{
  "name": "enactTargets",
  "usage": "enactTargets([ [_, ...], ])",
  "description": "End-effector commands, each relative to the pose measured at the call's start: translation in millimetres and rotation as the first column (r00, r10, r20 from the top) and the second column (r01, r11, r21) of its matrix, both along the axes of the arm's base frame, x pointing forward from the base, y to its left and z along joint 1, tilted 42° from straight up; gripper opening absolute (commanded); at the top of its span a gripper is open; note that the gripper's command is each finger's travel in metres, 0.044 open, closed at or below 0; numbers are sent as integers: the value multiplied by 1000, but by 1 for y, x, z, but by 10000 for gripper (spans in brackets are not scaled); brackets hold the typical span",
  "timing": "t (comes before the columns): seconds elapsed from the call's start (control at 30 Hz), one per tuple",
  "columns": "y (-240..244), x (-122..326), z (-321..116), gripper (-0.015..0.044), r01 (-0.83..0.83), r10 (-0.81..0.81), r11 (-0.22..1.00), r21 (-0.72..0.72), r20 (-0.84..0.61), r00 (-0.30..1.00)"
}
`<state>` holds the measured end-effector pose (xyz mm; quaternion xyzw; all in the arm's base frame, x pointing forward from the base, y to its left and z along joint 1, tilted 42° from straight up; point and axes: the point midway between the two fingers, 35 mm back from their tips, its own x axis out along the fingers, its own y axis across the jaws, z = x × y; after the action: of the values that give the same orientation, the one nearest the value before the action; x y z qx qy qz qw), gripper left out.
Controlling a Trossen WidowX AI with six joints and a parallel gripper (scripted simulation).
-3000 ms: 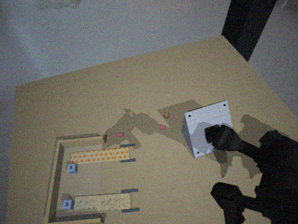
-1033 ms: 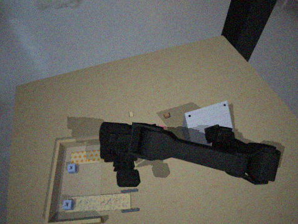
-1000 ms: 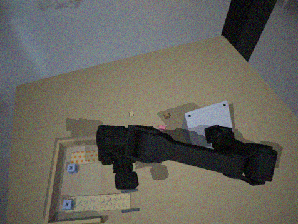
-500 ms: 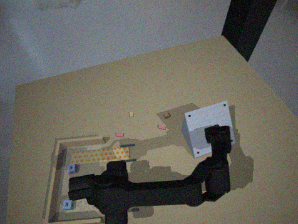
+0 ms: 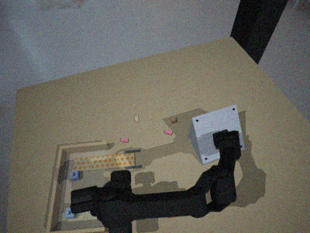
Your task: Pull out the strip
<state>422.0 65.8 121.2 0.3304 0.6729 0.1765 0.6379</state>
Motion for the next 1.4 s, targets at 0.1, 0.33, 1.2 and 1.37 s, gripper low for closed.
enactTargets([
  [0.1,8,-1,-12,0,1,-1,1000,-3,-13,1000],
  [0.33,16,0,-21,0,1,-1,1000,-2,-13,1000],
  [1.2,37,-1,-46,0,1,-1,1000,1,-13,1000],
  [1.37,37,-1,-46,0,1,-1,1000,1,-13,1000],
])
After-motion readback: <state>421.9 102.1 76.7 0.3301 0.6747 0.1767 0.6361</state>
